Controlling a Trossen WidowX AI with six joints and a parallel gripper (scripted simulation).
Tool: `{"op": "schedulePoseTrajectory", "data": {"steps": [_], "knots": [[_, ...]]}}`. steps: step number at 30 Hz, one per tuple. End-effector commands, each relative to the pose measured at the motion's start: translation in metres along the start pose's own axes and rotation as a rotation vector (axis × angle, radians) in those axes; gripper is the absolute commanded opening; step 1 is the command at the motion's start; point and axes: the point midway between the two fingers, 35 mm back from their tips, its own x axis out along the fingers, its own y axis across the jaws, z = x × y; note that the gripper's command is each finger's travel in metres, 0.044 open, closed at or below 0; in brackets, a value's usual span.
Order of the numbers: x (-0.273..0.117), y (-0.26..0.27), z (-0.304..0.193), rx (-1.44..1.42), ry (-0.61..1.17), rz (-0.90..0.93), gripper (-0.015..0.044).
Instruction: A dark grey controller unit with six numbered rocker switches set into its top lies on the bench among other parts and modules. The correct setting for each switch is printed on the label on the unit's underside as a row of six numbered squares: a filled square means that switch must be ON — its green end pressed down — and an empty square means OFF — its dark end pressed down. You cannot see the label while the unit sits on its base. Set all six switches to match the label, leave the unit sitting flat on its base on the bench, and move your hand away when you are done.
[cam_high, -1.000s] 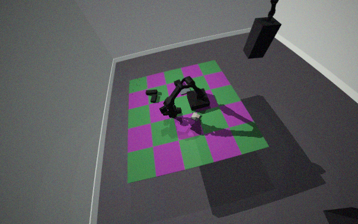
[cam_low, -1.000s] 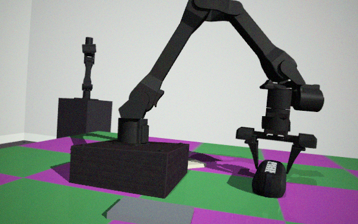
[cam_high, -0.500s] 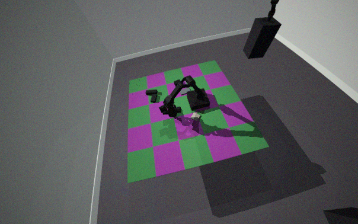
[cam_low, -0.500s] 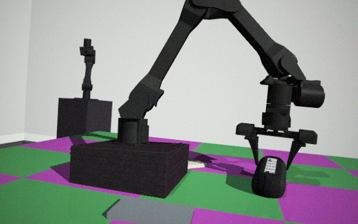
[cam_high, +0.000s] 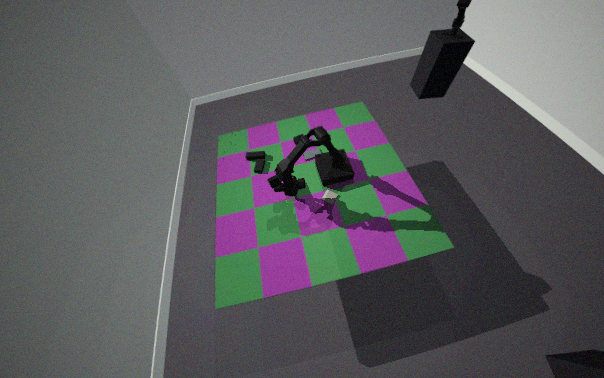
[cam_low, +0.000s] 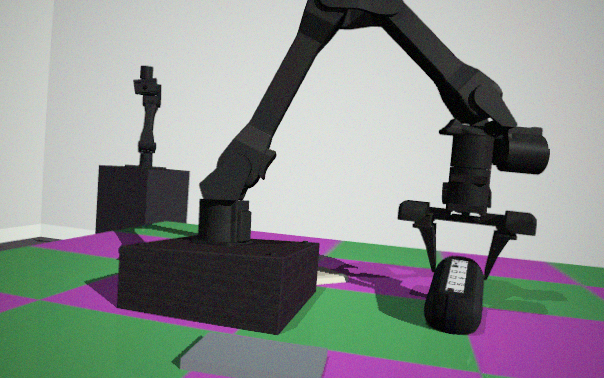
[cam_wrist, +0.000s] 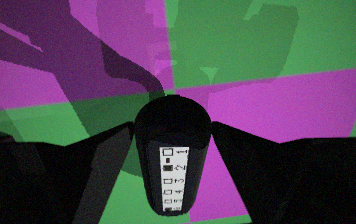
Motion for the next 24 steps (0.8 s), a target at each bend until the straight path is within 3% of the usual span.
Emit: {"op": "schedulePoseTrajectory", "data": {"steps": [1,24], "knots": [[-0.008,-0.002,-0.003,0.000,0.001,-0.012,0.0335],[-0.023,-0.002,-0.013,0.000,0.002,-0.012,0.0335]]}}
